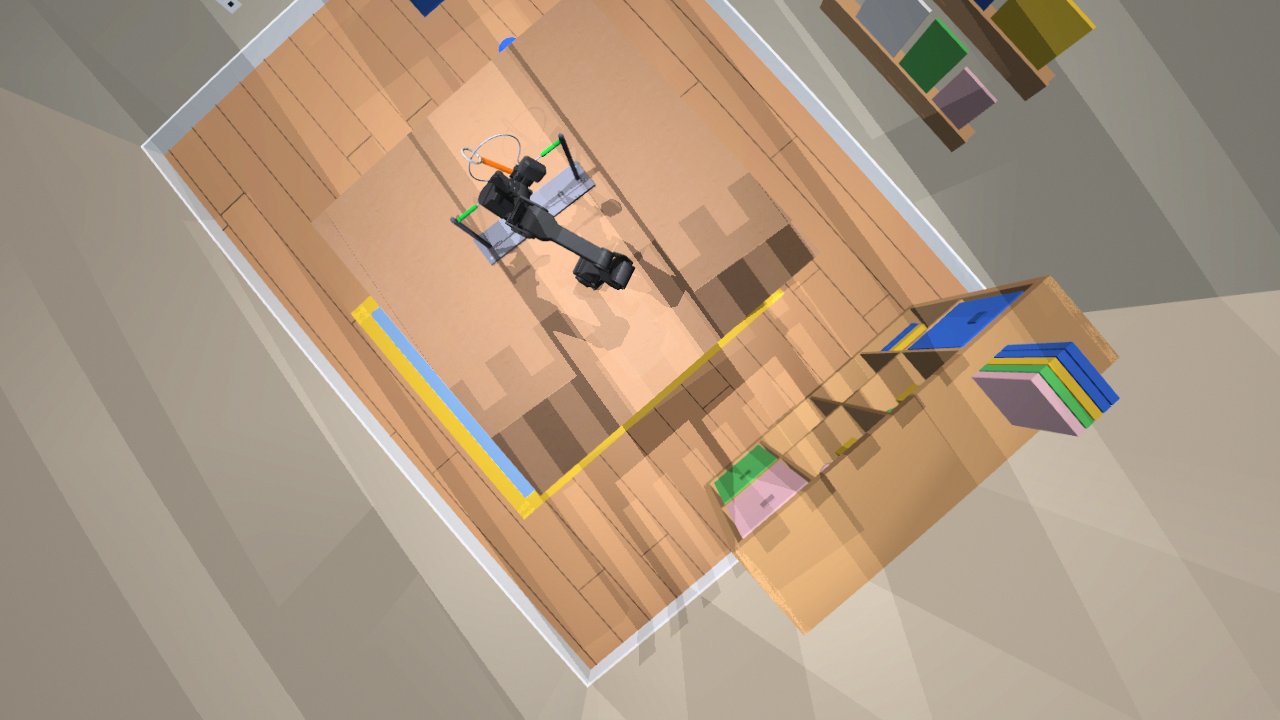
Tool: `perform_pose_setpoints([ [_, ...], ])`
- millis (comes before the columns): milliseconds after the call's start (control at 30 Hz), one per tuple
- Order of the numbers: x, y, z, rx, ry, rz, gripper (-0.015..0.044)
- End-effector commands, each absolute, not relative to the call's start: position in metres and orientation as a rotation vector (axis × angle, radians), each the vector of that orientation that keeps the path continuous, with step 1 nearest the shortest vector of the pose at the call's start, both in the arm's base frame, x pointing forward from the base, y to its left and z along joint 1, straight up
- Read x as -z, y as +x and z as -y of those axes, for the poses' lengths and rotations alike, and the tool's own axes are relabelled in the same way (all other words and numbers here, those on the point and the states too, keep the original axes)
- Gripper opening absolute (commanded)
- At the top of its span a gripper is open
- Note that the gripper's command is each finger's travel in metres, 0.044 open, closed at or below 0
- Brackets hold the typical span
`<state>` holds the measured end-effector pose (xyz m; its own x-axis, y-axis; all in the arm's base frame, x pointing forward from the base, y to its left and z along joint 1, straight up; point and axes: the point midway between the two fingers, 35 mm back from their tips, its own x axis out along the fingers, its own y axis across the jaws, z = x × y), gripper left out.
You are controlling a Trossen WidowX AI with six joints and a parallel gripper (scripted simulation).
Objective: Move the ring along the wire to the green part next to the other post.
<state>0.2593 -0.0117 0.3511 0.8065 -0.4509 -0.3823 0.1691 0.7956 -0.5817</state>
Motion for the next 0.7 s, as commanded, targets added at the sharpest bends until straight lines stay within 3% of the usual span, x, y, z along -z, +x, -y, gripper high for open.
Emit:
perform_pose_setpoints([
  [0, -0.3497, 0.2593, 0.0127, 0.362, -0.608, -0.536, -0.0150],
  [667, -0.3561, 0.2587, 0.0197, 0.432, -0.864, -0.505, -0.0150],
])
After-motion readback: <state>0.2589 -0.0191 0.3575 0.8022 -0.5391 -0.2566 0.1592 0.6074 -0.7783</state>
